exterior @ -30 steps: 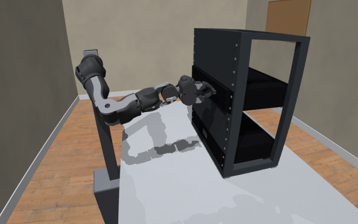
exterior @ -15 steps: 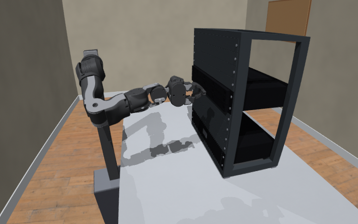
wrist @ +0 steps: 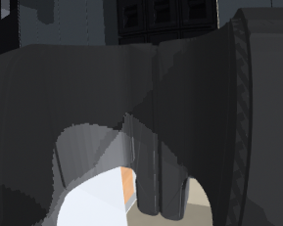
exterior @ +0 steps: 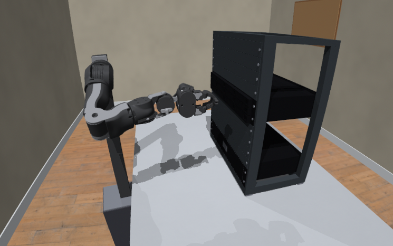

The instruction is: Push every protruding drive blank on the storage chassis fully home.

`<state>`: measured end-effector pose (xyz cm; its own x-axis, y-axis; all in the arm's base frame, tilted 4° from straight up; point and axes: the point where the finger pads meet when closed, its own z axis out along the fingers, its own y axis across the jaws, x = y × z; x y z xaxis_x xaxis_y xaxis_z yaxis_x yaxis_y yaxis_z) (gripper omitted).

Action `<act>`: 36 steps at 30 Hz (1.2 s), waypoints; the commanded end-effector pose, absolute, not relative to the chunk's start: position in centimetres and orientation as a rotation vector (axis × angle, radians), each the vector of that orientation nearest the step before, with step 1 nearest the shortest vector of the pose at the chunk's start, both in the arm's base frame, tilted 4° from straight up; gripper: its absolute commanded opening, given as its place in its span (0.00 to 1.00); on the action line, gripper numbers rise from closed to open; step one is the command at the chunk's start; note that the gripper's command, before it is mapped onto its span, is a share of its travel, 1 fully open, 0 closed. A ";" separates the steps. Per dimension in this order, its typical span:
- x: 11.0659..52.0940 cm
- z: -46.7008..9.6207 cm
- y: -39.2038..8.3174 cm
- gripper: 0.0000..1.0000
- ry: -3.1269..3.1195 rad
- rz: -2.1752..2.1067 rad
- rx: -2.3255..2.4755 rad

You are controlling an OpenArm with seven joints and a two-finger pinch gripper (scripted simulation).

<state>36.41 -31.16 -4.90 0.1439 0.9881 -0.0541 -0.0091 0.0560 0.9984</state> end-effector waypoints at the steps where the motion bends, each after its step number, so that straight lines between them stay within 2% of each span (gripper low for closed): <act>1: 36.2 -4.5 -31.2 0.00 1.106 1.073 1.216; 36: 34.5 -4.4 -30.9 0.00 1.105 1.076 1.212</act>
